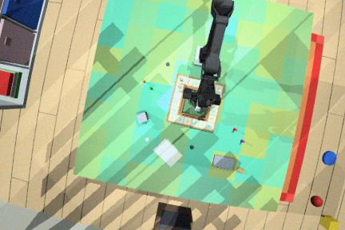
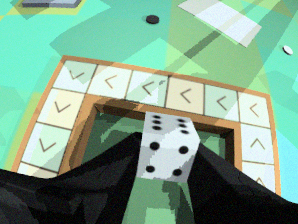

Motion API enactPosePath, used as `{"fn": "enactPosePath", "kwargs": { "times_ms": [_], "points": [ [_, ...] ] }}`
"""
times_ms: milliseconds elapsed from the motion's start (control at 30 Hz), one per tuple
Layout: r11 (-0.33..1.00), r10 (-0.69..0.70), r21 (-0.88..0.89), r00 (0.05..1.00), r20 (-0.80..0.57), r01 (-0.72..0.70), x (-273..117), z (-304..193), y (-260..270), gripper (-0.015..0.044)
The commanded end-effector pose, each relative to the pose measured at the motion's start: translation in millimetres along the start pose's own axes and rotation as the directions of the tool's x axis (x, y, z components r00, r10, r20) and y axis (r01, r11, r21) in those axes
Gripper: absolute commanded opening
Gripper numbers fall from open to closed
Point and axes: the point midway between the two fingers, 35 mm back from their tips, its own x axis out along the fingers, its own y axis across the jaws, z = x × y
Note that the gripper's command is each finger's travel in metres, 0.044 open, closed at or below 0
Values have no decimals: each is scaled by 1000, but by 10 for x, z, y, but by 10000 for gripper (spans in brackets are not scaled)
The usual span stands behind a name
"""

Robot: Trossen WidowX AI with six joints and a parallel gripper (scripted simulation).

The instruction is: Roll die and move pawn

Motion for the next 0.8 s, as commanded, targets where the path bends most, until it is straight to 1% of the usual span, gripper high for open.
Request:
{"fn": "enactPosePath", "kwargs": {
  "times_ms": [0,100,767],
  "points": [
    [1000,-5,-2,1000,23,5,-211,47,-21,0],
    [1000,-5,-2,1000,22,5,-346,37,-29,0],
    [1000,-1,1,1000,17,1,-333,11,-22,0]
  ]
}}
